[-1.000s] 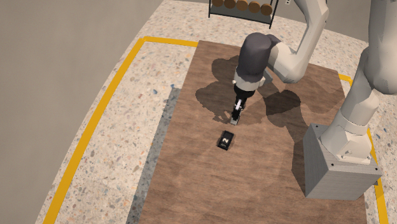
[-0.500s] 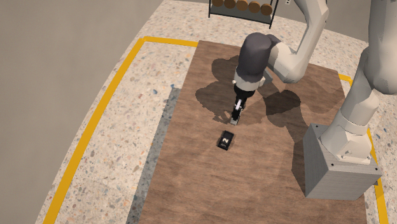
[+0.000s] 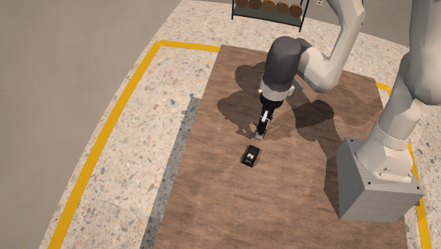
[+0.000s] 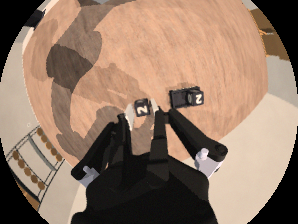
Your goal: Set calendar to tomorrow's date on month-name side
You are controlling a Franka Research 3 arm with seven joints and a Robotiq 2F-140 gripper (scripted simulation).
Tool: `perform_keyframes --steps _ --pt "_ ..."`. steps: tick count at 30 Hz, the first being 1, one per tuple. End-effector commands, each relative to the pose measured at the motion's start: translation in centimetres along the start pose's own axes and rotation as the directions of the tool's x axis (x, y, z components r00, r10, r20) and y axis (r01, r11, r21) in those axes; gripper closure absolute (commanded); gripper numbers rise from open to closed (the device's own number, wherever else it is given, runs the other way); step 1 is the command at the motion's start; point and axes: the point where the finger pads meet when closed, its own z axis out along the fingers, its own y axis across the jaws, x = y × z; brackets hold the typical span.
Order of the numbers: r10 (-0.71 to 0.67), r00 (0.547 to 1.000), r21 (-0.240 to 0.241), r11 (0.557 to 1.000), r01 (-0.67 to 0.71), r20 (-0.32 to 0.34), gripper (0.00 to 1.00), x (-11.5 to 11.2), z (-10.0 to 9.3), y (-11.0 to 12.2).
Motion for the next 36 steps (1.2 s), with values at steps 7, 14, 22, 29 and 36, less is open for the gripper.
perform_keyframes --steps 7,14,22,29,36 --pt "0.003 1.0 -0.001 1.0 -0.003 0.002 0.72 -0.1 -0.1 0.0" --pt "0.003 1.0 -0.001 1.0 -0.003 0.002 0.72 -0.1 -1.9 0.0" --pt "0.003 1.0 -0.001 1.0 -0.003 0.002 0.72 -0.1 -5.0 0.0" --pt "0.003 1.0 -0.001 1.0 -0.003 0.002 0.72 -0.1 -8.2 0.0" --pt "0.003 1.0 -0.001 1.0 -0.003 0.002 0.72 -0.1 -9.0 0.0"
